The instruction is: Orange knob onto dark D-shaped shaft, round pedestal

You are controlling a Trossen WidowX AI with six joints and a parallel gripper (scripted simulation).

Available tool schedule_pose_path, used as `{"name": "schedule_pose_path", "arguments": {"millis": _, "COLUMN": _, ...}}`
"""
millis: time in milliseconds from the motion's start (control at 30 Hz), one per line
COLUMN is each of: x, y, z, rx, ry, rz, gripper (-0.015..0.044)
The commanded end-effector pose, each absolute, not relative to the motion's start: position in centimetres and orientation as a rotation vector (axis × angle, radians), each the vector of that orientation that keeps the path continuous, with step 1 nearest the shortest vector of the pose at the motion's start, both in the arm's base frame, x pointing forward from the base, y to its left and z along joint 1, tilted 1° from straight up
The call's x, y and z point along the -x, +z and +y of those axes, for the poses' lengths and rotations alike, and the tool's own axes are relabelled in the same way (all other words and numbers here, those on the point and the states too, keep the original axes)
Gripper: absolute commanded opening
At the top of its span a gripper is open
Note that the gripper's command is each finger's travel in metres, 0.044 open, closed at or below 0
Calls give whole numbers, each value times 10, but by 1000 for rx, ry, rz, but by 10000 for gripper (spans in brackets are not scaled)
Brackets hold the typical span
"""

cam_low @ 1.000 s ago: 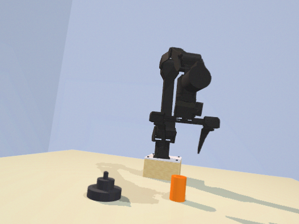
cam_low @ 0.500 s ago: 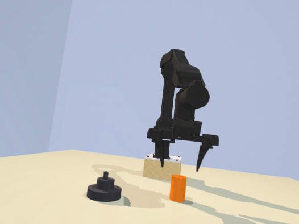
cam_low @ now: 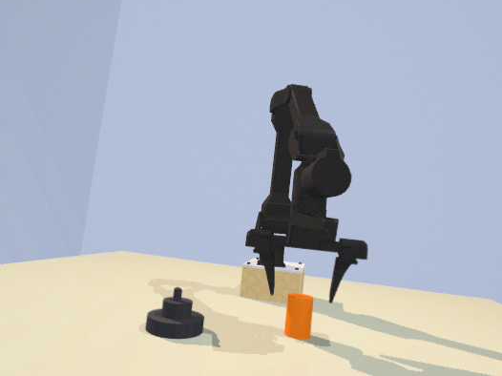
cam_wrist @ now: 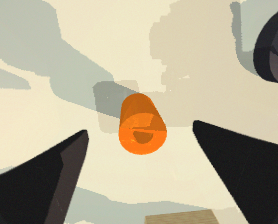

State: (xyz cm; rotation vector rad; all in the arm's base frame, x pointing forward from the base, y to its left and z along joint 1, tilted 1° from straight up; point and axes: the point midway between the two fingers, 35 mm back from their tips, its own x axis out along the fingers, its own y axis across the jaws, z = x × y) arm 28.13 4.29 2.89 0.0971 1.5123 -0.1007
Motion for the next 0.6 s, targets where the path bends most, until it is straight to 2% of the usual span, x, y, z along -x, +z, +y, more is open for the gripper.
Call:
{"name": "schedule_pose_path", "arguments": {"millis": 0, "x": -279, "y": 20, "z": 43, "rx": -93, "ry": -96, "rz": 1525, "gripper": 440}}
{"name": "schedule_pose_path", "arguments": {"millis": 567, "x": -280, "y": -7, "z": 43, "rx": -90, "ry": -97, "rz": 1524, "gripper": 440}}
